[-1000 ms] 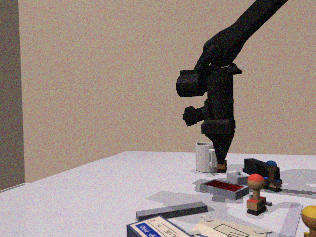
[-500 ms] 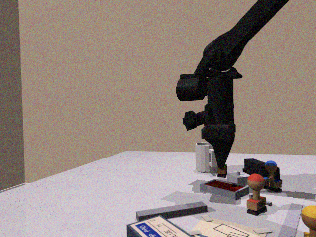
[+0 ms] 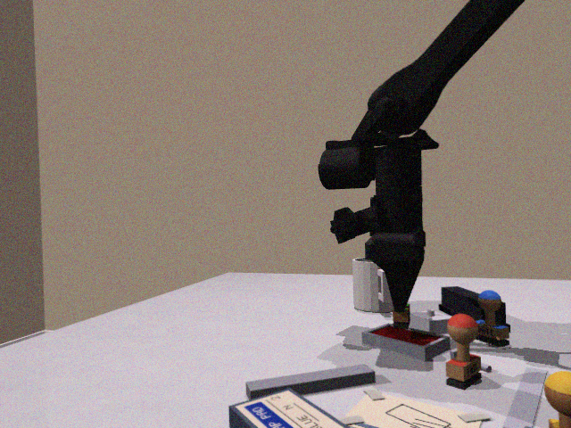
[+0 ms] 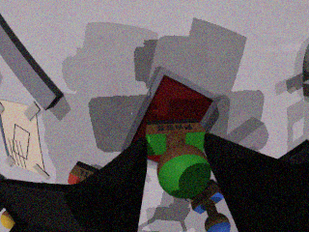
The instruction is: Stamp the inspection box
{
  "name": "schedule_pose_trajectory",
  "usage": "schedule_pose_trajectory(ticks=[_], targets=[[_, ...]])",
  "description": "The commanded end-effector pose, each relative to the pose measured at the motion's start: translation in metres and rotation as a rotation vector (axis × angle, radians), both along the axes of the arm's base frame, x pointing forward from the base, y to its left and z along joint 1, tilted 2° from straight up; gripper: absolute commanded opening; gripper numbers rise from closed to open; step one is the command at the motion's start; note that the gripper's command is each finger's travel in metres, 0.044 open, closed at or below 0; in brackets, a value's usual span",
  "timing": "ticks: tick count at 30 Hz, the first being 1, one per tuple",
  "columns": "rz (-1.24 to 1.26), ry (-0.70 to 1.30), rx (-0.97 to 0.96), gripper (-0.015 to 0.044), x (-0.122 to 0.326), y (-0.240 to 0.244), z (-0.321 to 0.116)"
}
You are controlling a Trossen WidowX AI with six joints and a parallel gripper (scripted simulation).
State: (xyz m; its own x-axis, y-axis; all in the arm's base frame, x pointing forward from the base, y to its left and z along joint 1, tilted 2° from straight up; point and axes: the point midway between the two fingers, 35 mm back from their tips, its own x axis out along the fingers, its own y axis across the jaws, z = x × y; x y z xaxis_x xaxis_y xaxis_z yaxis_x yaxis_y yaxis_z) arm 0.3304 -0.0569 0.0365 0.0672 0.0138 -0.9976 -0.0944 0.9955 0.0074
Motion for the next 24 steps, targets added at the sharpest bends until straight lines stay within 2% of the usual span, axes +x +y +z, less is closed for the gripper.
schedule_pose_trajectory(ticks=[1, 24], targets=[[-0.003, 0.008, 0.003, 0.0000, -0.0020, 0.0007, -0.0054], [0.001, 0.008, 0.002, 0.0000, -0.0022, 0.0011, -0.0126]])
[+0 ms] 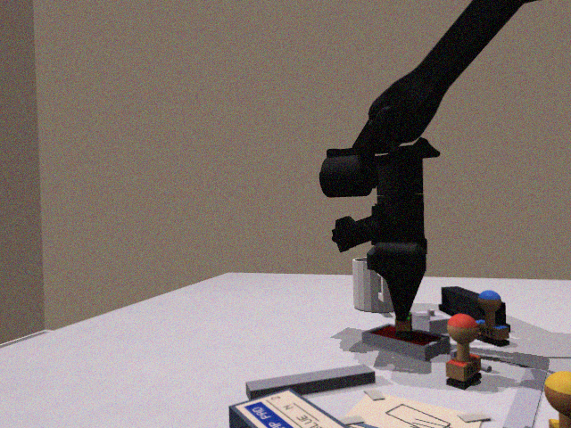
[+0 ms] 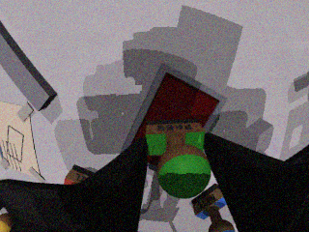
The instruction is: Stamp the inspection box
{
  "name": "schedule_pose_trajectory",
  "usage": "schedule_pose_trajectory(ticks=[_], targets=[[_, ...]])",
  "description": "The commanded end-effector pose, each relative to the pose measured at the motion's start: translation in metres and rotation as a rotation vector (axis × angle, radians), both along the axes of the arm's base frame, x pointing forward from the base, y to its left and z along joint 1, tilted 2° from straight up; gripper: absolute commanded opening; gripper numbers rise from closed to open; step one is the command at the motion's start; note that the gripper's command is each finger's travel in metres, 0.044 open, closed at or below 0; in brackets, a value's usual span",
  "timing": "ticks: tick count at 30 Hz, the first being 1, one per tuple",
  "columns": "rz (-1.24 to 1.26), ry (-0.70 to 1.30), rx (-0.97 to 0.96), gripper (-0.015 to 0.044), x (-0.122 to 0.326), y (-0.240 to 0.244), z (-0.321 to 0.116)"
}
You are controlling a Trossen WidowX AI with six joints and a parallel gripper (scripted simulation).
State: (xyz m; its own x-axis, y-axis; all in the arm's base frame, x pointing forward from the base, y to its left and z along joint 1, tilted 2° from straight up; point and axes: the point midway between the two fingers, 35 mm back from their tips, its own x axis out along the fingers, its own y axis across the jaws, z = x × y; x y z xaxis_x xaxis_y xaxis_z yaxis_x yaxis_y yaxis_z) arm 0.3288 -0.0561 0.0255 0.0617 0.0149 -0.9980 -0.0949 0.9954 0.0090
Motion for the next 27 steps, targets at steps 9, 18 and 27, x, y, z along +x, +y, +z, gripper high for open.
schedule_pose_trajectory(ticks=[9, 18, 27], targets=[[0.000, 0.002, 0.000, 0.0000, -0.0005, 0.0003, -0.0035], [0.000, 0.002, 0.000, 0.0000, -0.0004, 0.0004, -0.0052], [0.000, 0.002, 0.000, 0.0000, -0.0004, 0.0004, -0.0057]])
